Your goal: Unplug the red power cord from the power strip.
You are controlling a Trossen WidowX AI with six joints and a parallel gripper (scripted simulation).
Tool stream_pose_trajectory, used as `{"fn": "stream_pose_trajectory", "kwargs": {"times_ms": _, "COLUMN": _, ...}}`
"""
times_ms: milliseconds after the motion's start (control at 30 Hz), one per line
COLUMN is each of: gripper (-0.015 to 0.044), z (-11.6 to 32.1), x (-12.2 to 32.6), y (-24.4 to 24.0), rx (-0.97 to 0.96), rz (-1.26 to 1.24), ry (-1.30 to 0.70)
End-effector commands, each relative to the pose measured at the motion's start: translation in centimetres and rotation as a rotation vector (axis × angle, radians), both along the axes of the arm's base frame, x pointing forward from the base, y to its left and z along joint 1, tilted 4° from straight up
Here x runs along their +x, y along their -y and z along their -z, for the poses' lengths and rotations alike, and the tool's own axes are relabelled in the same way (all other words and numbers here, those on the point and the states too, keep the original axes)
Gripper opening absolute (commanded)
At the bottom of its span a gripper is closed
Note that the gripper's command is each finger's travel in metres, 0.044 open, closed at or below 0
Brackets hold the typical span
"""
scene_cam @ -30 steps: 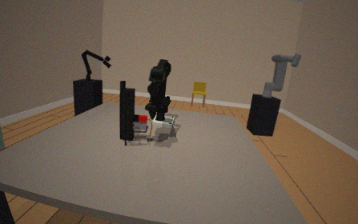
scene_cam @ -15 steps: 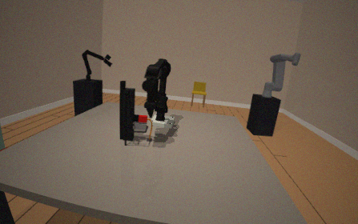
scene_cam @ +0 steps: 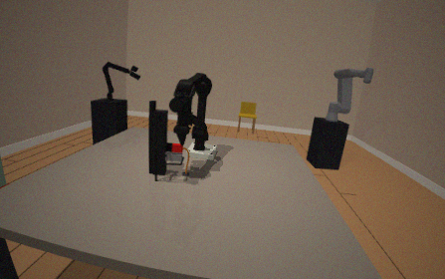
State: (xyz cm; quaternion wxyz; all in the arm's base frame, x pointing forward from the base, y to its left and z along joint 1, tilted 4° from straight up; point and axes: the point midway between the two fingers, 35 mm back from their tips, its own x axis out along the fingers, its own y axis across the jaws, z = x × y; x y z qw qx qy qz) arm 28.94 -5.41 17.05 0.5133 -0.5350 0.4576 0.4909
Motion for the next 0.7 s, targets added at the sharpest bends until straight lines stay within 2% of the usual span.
{"fn": "stream_pose_trajectory", "kwargs": {"times_ms": 0, "gripper": 0.016, "z": 0.2, "x": 0.1, "y": 0.5, "rx": 0.006, "rz": -0.004, "ry": -0.008}}
{"fn": "stream_pose_trajectory", "kwargs": {"times_ms": 633, "gripper": 0.016, "z": 1.4, "x": 0.2, "y": 1.2, "rx": 0.005, "rz": -0.004, "ry": -0.008}}
{"fn": "stream_pose_trajectory", "kwargs": {"times_ms": 667, "gripper": 0.0134, "z": 1.1, "x": 0.1, "y": 1.3, "rx": 0.001, "rz": 0.001, "ry": -0.007}}
